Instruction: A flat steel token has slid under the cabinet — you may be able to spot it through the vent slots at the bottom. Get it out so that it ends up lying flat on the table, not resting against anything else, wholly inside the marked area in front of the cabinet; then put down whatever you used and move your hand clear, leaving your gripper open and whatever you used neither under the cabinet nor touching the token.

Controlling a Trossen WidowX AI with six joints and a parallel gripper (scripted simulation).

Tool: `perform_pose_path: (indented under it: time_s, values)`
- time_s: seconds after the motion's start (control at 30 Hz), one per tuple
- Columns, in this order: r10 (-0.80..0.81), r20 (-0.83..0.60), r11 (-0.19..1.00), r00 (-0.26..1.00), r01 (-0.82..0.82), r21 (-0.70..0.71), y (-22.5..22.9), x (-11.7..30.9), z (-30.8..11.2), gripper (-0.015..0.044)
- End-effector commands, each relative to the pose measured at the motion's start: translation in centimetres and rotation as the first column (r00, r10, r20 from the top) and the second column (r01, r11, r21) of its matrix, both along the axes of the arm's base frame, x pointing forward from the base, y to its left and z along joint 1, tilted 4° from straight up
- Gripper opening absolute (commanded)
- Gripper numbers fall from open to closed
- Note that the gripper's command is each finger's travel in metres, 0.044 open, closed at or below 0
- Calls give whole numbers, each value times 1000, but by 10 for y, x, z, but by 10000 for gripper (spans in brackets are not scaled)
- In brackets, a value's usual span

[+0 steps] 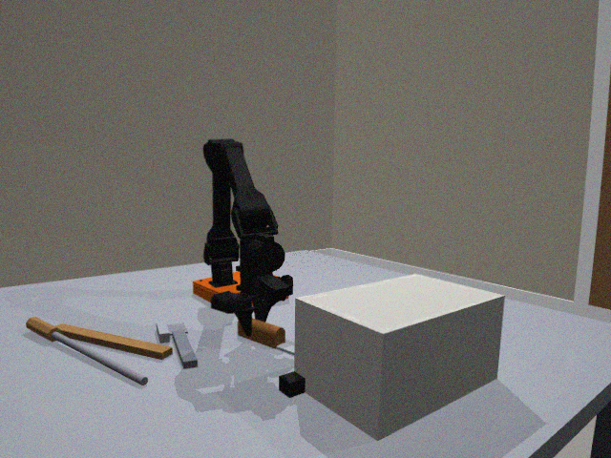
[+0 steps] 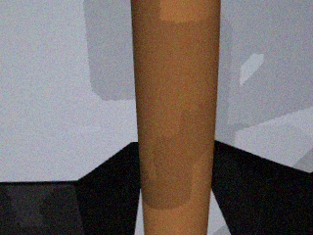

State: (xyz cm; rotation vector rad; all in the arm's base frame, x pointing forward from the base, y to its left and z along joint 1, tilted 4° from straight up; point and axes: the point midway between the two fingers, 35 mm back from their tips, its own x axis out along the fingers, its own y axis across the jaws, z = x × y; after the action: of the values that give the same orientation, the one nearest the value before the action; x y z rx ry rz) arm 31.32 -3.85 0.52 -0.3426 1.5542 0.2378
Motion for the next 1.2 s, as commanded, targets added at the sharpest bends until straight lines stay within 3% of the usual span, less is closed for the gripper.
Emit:
perform_pose_path:
  time_s: [0.0, 1.17]
  values:
    - [-1, 0, 1000, 1000, 1, -3, 2, 7, 0, 0]
    - [-1, 3, 1000, 1000, 1, -2, 16, 43, 1, 0]
